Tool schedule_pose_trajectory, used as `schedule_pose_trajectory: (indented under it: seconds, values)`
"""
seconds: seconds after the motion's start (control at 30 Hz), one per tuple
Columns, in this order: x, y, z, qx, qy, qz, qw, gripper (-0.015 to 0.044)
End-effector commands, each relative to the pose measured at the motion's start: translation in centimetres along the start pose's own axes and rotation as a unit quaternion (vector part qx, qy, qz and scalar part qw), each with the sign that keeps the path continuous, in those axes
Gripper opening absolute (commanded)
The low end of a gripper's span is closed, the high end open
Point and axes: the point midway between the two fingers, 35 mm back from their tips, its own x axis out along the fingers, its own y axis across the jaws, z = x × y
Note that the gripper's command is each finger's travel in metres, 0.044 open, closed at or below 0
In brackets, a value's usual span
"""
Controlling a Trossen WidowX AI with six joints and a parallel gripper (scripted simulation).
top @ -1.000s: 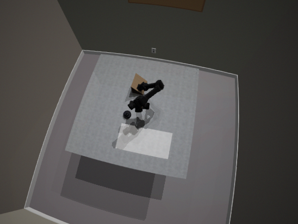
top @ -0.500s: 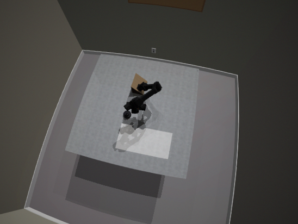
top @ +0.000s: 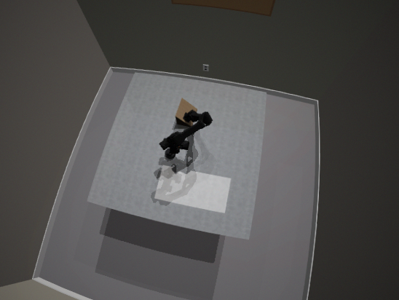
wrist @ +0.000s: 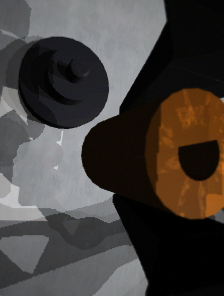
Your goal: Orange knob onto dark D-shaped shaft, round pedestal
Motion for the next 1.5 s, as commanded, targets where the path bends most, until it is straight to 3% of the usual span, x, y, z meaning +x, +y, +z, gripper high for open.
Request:
schedule_pose_trajectory:
  seconds: [0.0,0.63,1.07,1.47]
  values:
    - [0.0,-1.2,0.4,-0.003,-0.004,-0.005,1.0,0.0]
    - [2.4,-6.6,1.1,-0.004,-0.005,-0.006,1.0,0.0]
    - [5.0,-6.7,1.1,-0.004,-0.005,-0.005,1.0,0.0]
    - [4.4,-6.8,1.3,-0.009,-0.005,-0.005,1.0,0.0]
